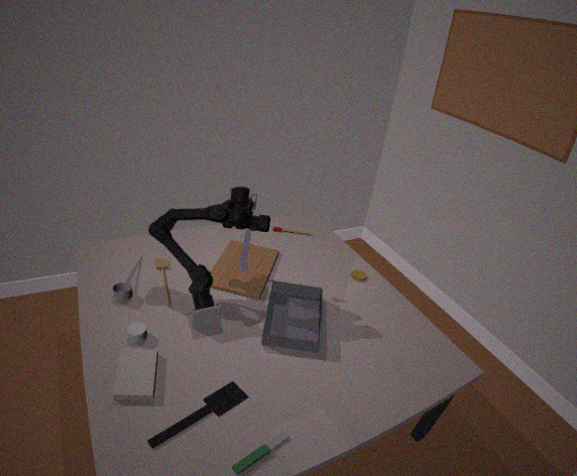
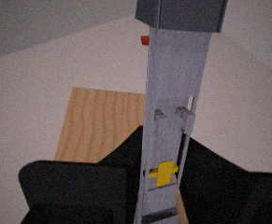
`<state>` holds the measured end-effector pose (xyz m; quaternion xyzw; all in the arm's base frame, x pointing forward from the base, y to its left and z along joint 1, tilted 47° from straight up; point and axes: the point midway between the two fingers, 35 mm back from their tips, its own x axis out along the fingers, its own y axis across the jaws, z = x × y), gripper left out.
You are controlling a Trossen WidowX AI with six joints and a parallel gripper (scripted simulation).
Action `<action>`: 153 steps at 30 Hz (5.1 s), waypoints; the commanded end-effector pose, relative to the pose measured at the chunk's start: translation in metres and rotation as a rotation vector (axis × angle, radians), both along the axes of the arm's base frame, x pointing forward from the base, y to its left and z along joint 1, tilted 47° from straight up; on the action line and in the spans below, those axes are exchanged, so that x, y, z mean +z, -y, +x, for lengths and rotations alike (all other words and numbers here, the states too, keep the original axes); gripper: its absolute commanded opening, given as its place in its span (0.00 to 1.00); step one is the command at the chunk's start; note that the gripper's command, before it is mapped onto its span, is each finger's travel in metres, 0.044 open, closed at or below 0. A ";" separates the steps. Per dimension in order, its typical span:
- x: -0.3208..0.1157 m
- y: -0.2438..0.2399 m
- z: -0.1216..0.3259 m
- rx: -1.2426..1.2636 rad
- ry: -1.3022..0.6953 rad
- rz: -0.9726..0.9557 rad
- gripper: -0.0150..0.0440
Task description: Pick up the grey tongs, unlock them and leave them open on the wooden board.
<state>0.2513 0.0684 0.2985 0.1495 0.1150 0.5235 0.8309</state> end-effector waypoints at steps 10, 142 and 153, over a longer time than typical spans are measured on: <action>-0.001 0.004 -0.020 0.035 0.028 0.026 0.00; -0.062 -0.096 -0.016 0.440 -0.305 -0.682 0.00; -0.074 -0.109 -0.019 0.448 -0.328 -0.677 0.00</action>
